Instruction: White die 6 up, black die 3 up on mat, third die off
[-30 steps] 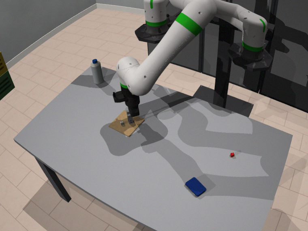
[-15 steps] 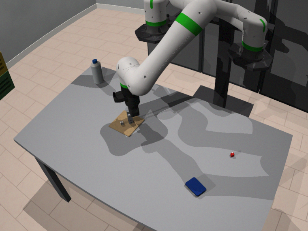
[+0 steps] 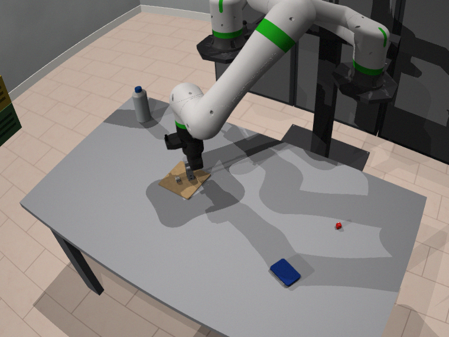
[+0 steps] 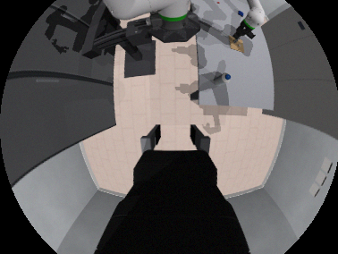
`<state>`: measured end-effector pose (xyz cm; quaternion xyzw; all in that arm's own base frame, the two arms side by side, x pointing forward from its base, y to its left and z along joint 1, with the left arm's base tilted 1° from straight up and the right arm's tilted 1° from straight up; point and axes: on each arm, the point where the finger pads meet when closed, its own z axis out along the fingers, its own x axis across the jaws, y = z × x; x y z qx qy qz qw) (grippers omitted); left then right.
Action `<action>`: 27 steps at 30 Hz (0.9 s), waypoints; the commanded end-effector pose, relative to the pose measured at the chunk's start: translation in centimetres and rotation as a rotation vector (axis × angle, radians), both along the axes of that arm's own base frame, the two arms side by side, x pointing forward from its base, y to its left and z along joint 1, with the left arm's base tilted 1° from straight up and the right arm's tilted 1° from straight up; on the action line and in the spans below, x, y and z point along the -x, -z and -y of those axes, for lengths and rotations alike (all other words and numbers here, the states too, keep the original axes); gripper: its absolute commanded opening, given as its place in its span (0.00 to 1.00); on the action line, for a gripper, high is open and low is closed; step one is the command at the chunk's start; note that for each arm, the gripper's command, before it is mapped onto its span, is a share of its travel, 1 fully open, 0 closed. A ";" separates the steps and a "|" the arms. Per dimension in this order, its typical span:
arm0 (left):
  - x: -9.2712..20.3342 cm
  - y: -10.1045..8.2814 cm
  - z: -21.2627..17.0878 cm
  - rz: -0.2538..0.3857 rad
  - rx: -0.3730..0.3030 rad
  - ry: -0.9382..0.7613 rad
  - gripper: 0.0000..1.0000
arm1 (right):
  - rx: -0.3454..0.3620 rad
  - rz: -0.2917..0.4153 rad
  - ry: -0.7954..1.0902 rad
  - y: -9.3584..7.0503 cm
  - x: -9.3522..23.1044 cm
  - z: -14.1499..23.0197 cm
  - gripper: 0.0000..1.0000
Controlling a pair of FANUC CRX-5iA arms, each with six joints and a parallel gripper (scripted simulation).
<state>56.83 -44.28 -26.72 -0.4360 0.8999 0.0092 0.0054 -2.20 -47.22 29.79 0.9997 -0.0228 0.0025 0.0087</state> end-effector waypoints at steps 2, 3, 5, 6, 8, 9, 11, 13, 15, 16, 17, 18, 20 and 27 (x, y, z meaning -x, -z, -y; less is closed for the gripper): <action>-0.1 -0.2 0.1 0.002 0.002 0.000 0.34 | 0.002 0.000 0.000 -0.1 0.0 0.0 1.00; -0.1 -0.2 0.1 0.002 0.002 0.000 0.34 | 0.002 0.000 0.000 -0.1 0.0 0.0 1.00; -0.1 -0.2 0.1 0.002 0.002 0.000 0.34 | 0.002 0.000 0.000 -0.1 0.0 0.0 1.00; -0.1 -0.2 0.1 0.002 0.002 0.000 0.34 | 0.002 0.000 0.000 -0.1 0.0 0.0 1.00; -0.1 -0.2 0.1 0.002 0.002 0.000 0.34 | 0.002 0.000 0.000 -0.1 0.0 0.0 1.00; -0.1 -0.2 0.1 0.002 0.002 0.000 0.34 | 0.002 0.000 0.000 -0.1 0.0 0.0 1.00; -0.1 -0.2 0.1 0.002 0.002 0.000 0.34 | 0.002 0.000 0.000 -0.1 0.0 0.0 1.00; -0.1 -0.2 0.1 0.002 0.002 0.000 0.34 | 0.002 0.000 0.000 -0.1 0.0 0.0 1.00; -0.1 -0.2 0.1 0.002 0.002 0.000 0.34 | 0.002 0.000 0.000 -0.1 0.0 0.0 1.00; -0.1 -0.2 0.1 0.002 0.002 0.000 0.34 | 0.002 0.000 0.000 -0.1 0.0 0.0 1.00; -0.1 -0.2 0.1 0.002 0.002 0.000 0.34 | 0.002 0.000 0.000 -0.1 0.0 0.0 1.00; -0.1 -0.2 0.1 0.002 0.002 0.000 0.34 | 0.002 0.000 0.000 -0.1 0.0 0.0 1.00; -0.1 -0.2 0.1 0.002 0.002 0.000 0.34 | 0.002 0.000 0.000 -0.1 0.0 0.0 1.00; -0.1 -0.2 0.1 0.002 0.002 0.000 0.46 | 0.002 0.000 0.000 -0.1 0.0 0.0 1.00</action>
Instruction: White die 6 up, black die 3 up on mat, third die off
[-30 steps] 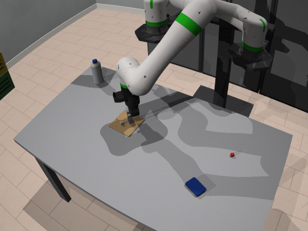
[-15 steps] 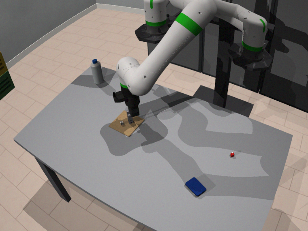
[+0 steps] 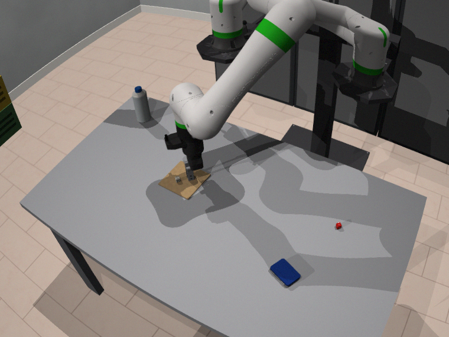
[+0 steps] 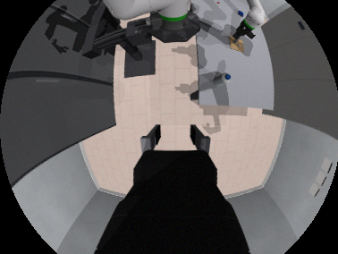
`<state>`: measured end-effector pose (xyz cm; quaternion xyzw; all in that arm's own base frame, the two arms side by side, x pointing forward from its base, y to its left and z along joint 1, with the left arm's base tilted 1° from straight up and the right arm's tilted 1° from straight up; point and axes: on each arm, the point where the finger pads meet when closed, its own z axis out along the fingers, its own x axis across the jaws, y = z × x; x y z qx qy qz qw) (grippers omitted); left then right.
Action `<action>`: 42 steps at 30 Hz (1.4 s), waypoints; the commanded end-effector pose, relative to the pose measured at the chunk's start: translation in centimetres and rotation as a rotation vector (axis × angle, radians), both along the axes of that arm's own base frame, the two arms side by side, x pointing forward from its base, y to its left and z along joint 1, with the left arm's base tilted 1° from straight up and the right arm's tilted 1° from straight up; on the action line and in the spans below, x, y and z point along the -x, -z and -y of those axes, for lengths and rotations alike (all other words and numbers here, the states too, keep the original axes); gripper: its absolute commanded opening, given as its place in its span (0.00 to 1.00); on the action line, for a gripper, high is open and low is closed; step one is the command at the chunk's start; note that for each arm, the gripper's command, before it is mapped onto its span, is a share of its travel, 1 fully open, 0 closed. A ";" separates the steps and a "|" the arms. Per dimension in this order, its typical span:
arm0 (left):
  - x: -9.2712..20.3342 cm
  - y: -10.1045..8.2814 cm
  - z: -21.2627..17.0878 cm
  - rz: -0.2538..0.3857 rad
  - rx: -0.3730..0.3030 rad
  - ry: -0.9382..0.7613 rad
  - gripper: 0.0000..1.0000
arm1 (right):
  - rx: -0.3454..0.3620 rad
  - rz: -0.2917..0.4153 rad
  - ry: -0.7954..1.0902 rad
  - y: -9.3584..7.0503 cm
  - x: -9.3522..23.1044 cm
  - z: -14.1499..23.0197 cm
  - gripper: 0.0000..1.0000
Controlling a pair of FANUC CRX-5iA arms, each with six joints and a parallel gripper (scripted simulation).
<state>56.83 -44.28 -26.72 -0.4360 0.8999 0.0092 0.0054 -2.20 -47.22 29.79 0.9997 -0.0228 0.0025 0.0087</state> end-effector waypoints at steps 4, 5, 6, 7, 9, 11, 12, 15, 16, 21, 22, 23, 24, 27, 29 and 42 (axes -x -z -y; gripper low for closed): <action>-0.1 -0.2 0.1 0.002 0.002 0.000 0.52 | 0.002 0.000 0.000 -0.1 0.0 0.0 1.00; -0.1 -0.2 0.1 0.002 0.002 0.000 0.52 | 0.002 0.000 0.000 -0.1 0.0 0.0 1.00; -0.1 -0.2 0.1 0.002 0.002 0.000 0.52 | 0.002 0.000 0.000 -0.1 0.0 0.0 1.00; -0.1 -0.2 0.1 0.002 0.002 0.000 0.58 | 0.002 0.000 0.000 -0.1 0.0 0.0 1.00; -0.1 -0.2 0.1 0.002 0.002 0.000 0.58 | 0.002 0.000 0.000 -0.1 0.0 0.0 1.00; -0.1 -0.2 0.1 0.002 0.002 0.000 0.64 | 0.002 0.000 0.000 -0.1 0.0 0.0 1.00; -0.1 -0.2 0.1 0.002 0.002 0.000 0.64 | 0.002 0.000 0.000 -0.1 0.0 0.0 1.00; -0.1 -0.2 0.1 0.002 0.002 0.000 0.64 | 0.002 0.000 0.000 -0.1 0.0 0.0 1.00; -0.1 -0.2 0.1 0.002 0.002 0.000 0.64 | 0.002 0.000 0.000 -0.1 0.0 0.0 1.00; -0.1 -0.2 0.1 0.002 0.002 0.000 0.64 | 0.002 0.000 0.000 -0.1 0.0 0.0 1.00; -0.1 -0.2 0.1 0.002 0.002 0.000 0.64 | 0.002 0.000 0.000 -0.1 0.0 0.0 1.00; -0.1 -0.2 0.1 0.002 0.002 0.000 0.64 | 0.002 0.000 0.000 -0.1 0.0 0.0 1.00; -0.1 -0.3 0.1 0.002 0.002 0.000 0.64 | 0.002 0.000 0.000 -0.1 0.0 0.0 1.00; -0.1 -0.9 0.1 0.002 0.002 0.000 0.64 | 0.002 0.000 0.000 -0.1 0.0 0.0 1.00; -0.1 -1.5 0.1 0.002 0.002 0.000 0.64 | 0.002 0.000 0.000 -0.1 0.0 0.0 1.00; -0.1 -7.1 0.2 0.002 0.002 0.000 0.64 | 0.002 0.000 0.000 -0.1 0.0 0.0 1.00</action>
